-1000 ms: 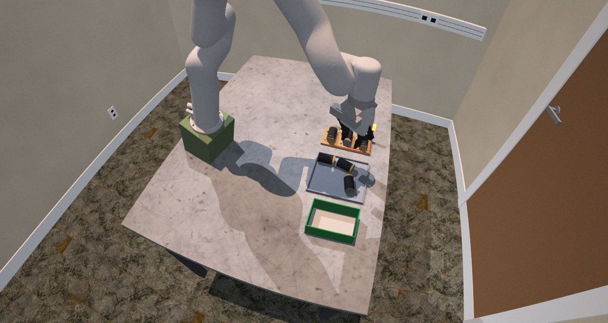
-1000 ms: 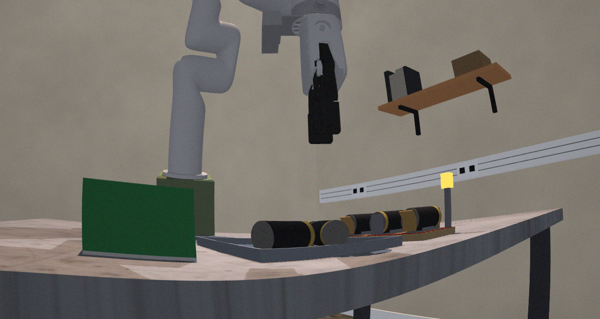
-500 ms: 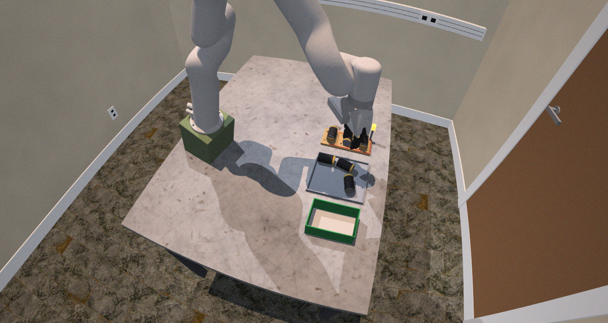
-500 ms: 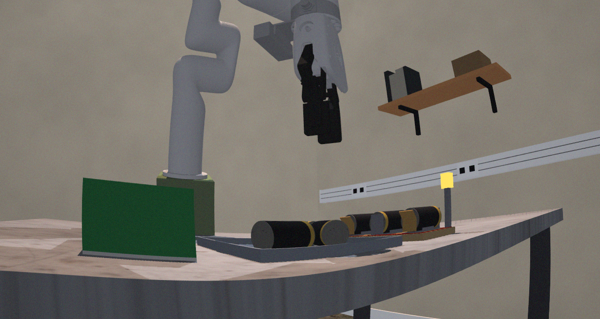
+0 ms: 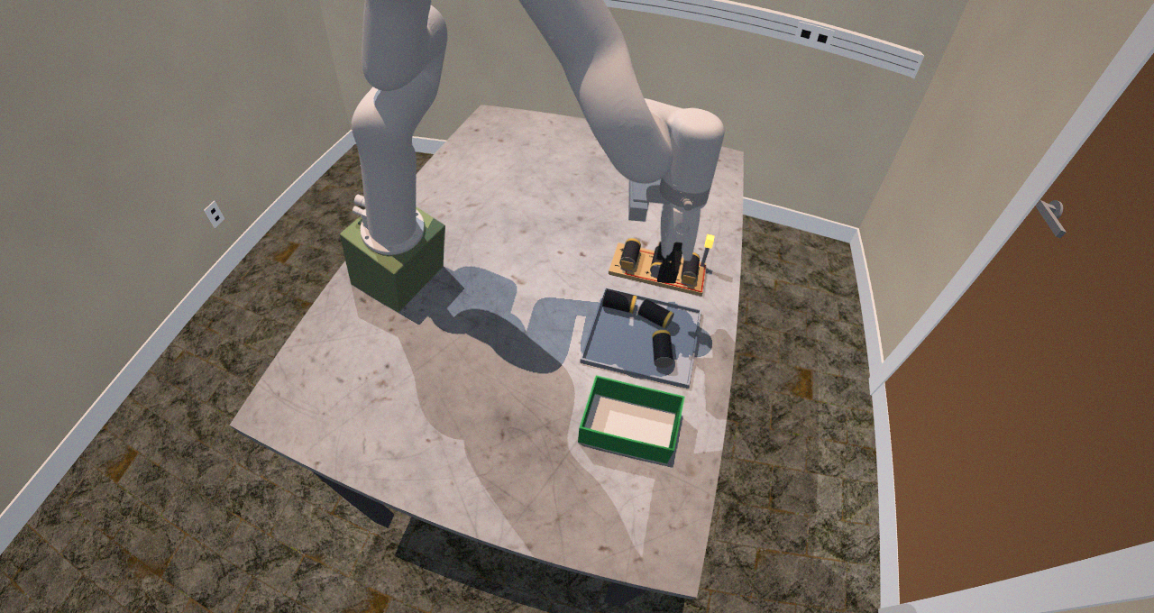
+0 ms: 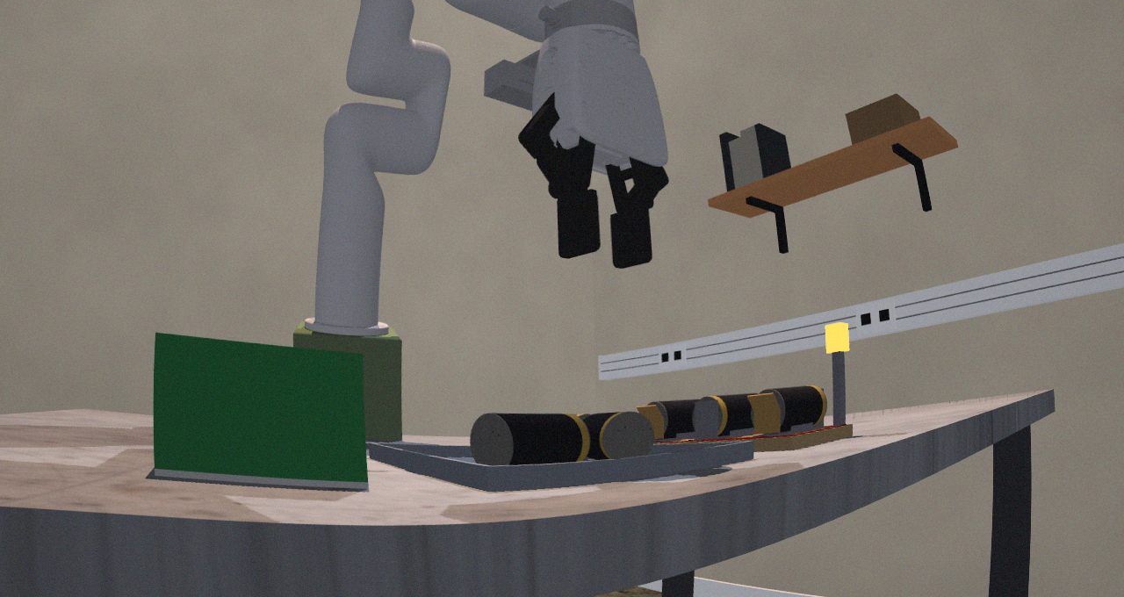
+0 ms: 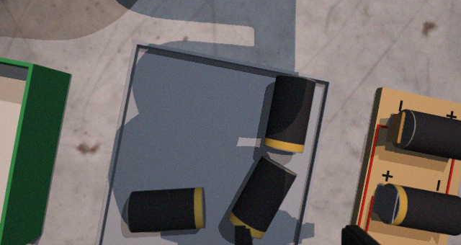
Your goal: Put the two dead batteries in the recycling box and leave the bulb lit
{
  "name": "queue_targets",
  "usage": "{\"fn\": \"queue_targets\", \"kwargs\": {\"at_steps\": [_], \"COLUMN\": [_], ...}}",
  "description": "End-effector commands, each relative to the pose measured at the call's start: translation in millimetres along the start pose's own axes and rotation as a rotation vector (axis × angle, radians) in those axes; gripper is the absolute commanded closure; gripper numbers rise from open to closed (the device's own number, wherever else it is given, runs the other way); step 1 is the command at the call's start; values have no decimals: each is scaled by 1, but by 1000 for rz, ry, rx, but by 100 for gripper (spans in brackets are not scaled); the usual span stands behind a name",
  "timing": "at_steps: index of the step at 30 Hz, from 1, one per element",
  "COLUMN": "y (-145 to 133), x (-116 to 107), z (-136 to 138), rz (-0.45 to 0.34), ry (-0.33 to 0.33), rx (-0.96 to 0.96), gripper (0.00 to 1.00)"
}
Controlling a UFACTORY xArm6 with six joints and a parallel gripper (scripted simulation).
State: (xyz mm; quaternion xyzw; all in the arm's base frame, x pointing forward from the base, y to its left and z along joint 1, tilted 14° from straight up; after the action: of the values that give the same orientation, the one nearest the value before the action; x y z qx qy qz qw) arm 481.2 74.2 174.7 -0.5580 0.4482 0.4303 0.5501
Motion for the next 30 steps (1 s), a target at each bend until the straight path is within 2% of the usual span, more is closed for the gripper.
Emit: {"fn": "queue_targets", "kwargs": {"at_steps": [1, 11, 30], "y": [-1, -1, -1], "x": [-1, -1, -1], "z": [1, 1, 1], "rz": [-10, -12, -13], "ry": [19, 18, 17], "rx": [175, 409, 503], "gripper": [49, 49, 49]}}
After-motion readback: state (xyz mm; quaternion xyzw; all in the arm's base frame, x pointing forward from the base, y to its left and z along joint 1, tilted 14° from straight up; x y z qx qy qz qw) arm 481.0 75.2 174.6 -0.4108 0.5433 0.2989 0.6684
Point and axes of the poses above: the point where the finger pads meet when closed, its own x axis out along the fingers, its own z axis across the jaws, y = z × x, the point moved 5 cm from there along -x, back along the fingers, and after that the axes turned 13 degrees about x, right-handed, at the moved point
